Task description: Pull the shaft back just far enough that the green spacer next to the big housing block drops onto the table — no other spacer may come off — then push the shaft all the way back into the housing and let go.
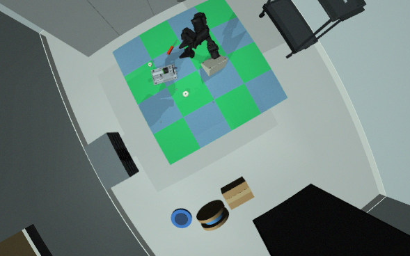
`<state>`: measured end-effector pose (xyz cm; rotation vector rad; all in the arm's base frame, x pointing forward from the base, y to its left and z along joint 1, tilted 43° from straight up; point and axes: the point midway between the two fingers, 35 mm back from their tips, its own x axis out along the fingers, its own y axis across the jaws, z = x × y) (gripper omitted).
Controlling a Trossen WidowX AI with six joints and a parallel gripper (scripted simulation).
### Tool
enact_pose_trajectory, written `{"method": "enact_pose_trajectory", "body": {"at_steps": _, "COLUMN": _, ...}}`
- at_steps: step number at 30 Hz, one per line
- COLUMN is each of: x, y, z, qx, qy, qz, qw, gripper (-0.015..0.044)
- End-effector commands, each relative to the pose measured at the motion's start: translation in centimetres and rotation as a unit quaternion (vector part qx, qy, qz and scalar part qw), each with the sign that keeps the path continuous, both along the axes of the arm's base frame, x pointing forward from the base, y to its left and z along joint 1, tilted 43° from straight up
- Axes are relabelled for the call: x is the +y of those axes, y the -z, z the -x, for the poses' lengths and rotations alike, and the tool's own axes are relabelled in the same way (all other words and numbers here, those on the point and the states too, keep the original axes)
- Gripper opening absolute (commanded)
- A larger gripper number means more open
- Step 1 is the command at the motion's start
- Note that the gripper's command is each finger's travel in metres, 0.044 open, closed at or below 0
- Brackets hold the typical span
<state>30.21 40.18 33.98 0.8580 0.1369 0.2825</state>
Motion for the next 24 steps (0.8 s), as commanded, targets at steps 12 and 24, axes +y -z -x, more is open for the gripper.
{"method": "enact_pose_trajectory", "body": {"at_steps": 12, "x": -14.2, "y": 8.1, "z": -7.7, "qx": 0.095, "qy": 0.178, "qz": -0.242, "qw": 0.949, "gripper": 0.044}}
{"method": "enact_pose_trajectory", "body": {"at_steps": 24, "x": -28.5, "y": 15.3, "z": -8.7, "qx": 0.093, "qy": 0.335, "qz": -0.461, "qw": 0.817, "gripper": 0.044}}
